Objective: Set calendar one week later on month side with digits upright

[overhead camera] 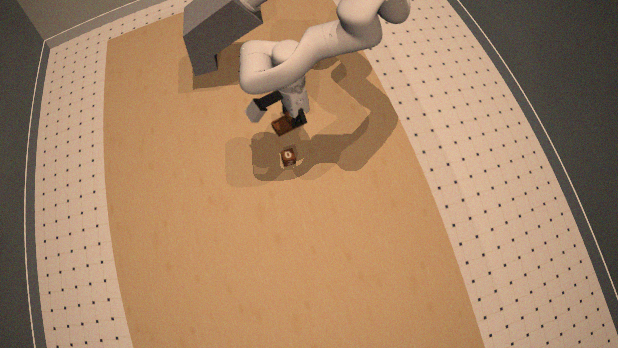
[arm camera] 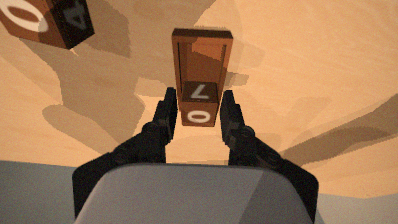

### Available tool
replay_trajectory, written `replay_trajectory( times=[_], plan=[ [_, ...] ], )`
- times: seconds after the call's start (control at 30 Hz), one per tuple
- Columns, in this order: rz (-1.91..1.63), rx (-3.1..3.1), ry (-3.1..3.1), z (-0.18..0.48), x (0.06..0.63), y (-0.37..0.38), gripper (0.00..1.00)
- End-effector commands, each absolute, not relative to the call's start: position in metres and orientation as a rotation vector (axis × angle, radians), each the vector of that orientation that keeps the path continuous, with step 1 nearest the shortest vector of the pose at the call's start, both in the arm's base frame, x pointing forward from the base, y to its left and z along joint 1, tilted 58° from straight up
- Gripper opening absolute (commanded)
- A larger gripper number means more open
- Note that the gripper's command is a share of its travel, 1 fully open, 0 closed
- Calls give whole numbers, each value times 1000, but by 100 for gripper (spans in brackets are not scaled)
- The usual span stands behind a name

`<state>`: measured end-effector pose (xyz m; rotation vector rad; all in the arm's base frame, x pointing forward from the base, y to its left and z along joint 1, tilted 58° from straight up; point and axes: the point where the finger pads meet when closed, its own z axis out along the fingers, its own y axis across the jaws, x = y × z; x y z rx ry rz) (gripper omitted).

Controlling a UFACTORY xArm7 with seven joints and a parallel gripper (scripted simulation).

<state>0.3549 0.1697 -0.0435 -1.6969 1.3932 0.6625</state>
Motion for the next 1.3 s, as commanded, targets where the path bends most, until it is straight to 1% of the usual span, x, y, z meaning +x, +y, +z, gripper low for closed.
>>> replay_trajectory(
  times=[0.0, 0.47, 0.5, 1.27],
  plan=[
    [659, -1696, 1396, -43, 356, 168, 49],
    [659, -1696, 1396, -43, 356, 168, 49],
    [659, -1696, 1396, -43, 356, 168, 29],
    [659, -1696, 1396, -43, 356, 168, 29]
  ],
)
